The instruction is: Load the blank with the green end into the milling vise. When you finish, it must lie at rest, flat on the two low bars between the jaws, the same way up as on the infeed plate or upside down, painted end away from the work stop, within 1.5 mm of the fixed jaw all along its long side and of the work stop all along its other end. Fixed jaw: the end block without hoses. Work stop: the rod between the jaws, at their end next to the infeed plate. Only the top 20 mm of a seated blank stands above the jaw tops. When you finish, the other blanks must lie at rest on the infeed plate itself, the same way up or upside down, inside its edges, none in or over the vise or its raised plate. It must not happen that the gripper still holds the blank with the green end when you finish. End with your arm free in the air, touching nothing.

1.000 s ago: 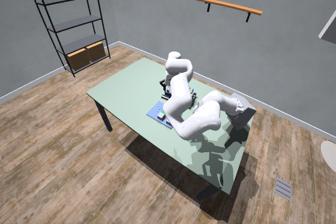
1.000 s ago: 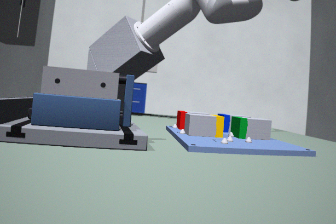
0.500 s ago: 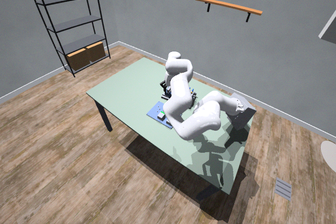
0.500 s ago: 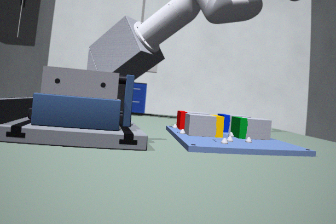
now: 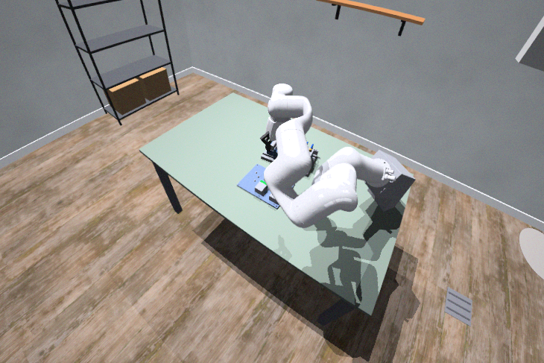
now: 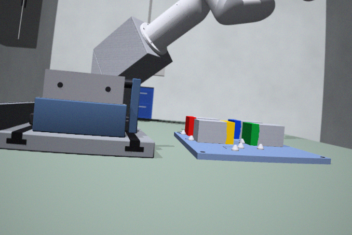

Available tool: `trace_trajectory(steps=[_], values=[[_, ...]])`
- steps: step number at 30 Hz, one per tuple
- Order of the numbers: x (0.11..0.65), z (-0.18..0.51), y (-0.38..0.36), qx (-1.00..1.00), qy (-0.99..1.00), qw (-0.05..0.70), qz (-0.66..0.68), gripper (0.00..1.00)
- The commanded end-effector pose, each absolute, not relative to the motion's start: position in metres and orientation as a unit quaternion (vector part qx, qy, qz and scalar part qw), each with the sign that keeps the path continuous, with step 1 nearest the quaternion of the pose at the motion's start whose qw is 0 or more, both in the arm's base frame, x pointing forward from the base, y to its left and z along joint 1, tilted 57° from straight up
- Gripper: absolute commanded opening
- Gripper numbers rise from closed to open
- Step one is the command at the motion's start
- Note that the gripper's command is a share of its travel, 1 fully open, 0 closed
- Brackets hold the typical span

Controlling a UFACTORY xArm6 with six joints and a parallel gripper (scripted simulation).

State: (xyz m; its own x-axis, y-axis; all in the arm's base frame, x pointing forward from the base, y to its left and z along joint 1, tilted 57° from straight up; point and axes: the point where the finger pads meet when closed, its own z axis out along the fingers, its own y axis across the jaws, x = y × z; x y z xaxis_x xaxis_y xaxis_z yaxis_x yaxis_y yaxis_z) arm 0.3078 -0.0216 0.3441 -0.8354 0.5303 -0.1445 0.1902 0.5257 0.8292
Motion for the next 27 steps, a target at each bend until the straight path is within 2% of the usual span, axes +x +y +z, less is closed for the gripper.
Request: trace_trajectory(steps=[1,27], values=[[0.308,0.3446,-0.0221,0.198,0.854,0.201,0.436,1.0],[0.308,0.3446,-0.022,0.044,0.876,0.275,0.394,1.0]])
